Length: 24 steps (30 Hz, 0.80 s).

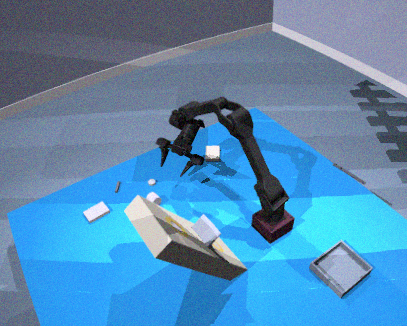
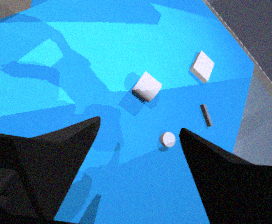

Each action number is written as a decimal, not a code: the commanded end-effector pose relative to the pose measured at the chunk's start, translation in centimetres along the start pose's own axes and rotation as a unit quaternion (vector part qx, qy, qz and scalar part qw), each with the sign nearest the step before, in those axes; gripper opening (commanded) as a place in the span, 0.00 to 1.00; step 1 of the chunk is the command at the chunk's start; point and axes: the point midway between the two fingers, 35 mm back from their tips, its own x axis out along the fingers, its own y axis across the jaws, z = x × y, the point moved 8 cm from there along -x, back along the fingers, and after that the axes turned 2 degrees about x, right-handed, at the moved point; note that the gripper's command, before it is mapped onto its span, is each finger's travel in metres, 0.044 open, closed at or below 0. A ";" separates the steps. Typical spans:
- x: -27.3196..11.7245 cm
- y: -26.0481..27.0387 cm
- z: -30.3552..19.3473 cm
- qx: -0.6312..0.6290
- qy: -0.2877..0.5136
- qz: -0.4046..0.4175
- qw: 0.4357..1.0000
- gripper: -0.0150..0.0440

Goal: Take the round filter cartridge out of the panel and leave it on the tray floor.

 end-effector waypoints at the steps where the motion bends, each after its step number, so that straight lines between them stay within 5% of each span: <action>1: 0.0 0.0 0.1 0.000 0.001 0.001 1.000 0.89; 11: 2.6 0.1 12.6 -0.005 0.066 0.024 0.998 0.44; 24: 3.0 8.1 29.3 0.010 0.090 -0.057 0.994 0.43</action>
